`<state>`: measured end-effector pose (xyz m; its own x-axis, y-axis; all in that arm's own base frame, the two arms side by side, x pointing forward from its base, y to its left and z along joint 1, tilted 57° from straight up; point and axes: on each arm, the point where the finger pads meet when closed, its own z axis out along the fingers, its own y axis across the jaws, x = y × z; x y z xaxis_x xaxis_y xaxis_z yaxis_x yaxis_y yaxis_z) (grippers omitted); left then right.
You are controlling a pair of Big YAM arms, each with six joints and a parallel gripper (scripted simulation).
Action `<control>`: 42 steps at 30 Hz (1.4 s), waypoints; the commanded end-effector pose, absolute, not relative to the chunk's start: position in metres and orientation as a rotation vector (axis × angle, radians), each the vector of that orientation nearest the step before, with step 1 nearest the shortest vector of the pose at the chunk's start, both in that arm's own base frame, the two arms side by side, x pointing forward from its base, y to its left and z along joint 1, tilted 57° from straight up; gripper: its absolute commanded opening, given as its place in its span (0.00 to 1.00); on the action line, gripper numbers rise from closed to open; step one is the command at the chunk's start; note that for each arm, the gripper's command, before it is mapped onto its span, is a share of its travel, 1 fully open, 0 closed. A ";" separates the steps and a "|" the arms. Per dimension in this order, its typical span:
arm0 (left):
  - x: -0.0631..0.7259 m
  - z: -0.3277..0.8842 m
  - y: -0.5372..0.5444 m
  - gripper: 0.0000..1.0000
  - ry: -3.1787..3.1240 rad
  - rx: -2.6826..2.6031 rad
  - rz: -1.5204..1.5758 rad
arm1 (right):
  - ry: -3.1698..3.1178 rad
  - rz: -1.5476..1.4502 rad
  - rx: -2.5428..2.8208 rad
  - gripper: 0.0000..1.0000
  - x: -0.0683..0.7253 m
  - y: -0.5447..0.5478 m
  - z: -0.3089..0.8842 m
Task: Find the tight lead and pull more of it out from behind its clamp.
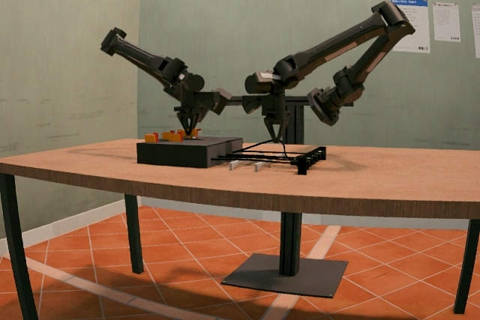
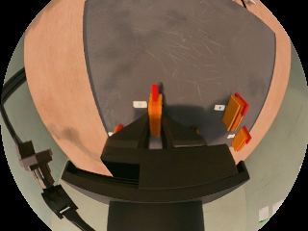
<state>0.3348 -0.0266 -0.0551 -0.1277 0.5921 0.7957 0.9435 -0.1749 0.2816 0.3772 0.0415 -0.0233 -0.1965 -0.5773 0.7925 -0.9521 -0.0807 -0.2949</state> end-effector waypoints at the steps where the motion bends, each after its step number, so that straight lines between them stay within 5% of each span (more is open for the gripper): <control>1: 0.330 -0.041 -0.029 0.00 -1.693 -1.755 -1.254 | -1.772 1.240 1.719 0.05 0.372 0.082 0.007; 42: 0.299 -0.070 -0.005 0.00 -1.696 -1.733 -1.160 | -1.780 1.200 1.659 0.05 0.378 0.046 -0.021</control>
<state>0.3063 -0.0157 -0.0611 -0.0892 0.5903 0.8022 0.9588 -0.1672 0.2296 0.3775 0.0409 -0.0237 -0.1942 -0.5743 0.7953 -0.9524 -0.0839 -0.2932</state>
